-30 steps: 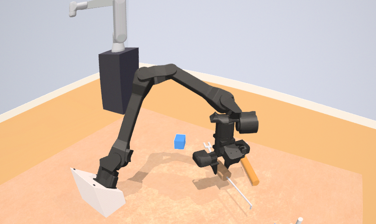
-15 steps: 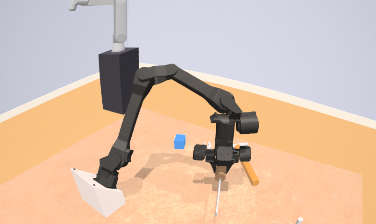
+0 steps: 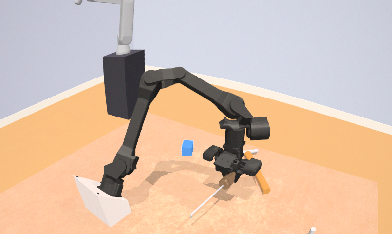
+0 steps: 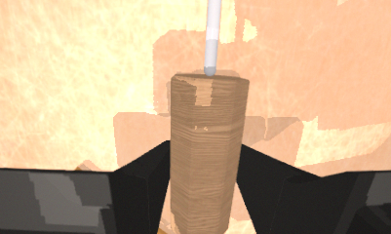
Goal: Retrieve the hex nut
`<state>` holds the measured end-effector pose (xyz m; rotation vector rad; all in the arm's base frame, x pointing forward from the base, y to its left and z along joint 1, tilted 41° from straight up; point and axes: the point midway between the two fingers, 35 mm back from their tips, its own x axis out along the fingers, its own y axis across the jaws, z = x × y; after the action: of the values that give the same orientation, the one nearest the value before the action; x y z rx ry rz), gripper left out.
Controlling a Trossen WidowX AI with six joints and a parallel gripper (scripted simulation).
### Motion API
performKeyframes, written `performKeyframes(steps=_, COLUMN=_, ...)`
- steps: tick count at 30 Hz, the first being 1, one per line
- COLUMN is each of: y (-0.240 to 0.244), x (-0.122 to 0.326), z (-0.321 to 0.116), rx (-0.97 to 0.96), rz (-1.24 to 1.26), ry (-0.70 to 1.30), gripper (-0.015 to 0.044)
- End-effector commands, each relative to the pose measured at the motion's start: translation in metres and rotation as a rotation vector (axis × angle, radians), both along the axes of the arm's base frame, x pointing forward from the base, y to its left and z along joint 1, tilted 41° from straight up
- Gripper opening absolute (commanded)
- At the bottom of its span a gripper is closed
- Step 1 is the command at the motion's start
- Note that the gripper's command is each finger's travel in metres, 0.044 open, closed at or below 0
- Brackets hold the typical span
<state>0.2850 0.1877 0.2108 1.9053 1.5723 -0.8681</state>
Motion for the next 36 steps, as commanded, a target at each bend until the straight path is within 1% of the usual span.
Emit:
performKeyframes(steps=1, y=0.000, x=0.000, z=0.000, rx=0.007, rz=-0.030, ry=0.026, gripper=0.0000)
performKeyframes(steps=36, y=0.033, x=0.007, z=-0.038, rx=0.014, rz=-0.024, ry=0.018, gripper=0.0000)
